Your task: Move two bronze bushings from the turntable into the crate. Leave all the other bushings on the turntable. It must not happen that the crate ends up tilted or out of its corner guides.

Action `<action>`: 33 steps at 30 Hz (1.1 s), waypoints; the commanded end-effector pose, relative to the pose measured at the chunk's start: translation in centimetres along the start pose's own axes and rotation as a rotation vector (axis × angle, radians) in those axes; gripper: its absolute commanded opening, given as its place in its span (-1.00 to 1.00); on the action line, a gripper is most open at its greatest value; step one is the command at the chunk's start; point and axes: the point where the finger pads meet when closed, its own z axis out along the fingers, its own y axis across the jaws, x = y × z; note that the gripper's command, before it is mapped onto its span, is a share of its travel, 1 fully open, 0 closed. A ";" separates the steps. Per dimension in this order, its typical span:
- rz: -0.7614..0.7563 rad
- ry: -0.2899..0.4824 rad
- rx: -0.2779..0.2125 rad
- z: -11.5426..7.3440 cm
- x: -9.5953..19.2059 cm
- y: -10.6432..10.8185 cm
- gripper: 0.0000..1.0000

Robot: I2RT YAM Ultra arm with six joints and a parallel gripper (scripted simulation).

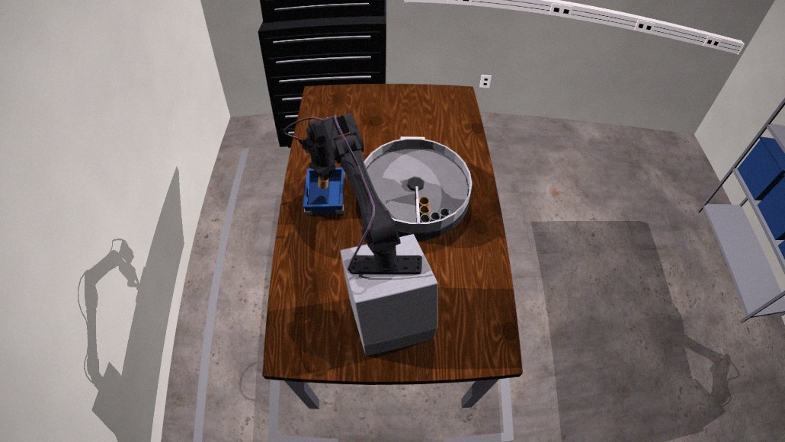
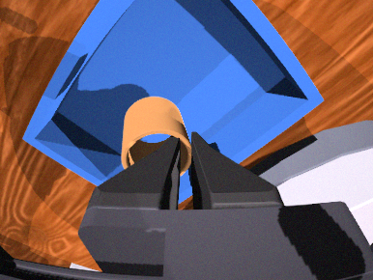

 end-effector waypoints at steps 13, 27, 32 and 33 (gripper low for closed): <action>-0.012 -0.036 0.002 -1.5 -0.7 0.5 -1.00; -0.011 -0.051 0.007 -2.1 -1.3 0.2 -1.00; -0.011 -0.051 0.007 -2.1 -1.3 0.2 -1.00; -0.011 -0.051 0.007 -2.1 -1.3 0.2 -1.00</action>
